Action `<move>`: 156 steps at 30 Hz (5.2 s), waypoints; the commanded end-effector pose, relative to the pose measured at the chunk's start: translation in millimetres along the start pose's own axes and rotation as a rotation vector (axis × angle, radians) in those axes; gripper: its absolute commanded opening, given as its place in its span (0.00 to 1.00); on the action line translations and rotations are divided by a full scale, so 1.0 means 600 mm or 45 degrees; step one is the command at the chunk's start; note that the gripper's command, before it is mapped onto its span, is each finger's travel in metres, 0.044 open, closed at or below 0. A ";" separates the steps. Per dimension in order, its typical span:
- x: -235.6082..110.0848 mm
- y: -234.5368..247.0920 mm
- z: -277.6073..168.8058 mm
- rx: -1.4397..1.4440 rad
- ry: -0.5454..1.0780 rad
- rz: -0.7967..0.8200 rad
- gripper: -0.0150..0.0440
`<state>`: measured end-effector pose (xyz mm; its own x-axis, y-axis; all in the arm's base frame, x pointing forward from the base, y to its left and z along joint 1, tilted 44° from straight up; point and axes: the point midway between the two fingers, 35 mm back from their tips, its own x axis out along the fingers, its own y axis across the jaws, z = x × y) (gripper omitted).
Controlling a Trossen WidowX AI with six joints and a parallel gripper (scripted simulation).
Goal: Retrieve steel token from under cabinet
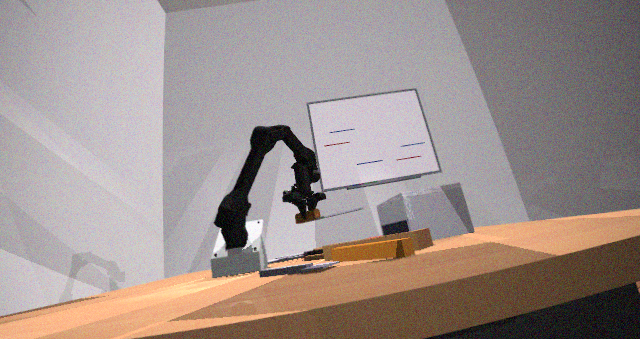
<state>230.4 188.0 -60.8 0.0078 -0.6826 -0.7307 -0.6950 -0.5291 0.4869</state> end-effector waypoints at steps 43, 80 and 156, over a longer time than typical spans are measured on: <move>-0.004 0.000 0.000 -0.460 0.009 -0.006 0.25; -0.004 0.000 0.000 -0.829 0.010 -0.005 0.25; 0.211 -0.013 -0.011 -0.867 -0.009 0.003 0.57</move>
<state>241.4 102.2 -154.1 0.0001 -0.6821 -0.7313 -0.0873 -0.7285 0.6795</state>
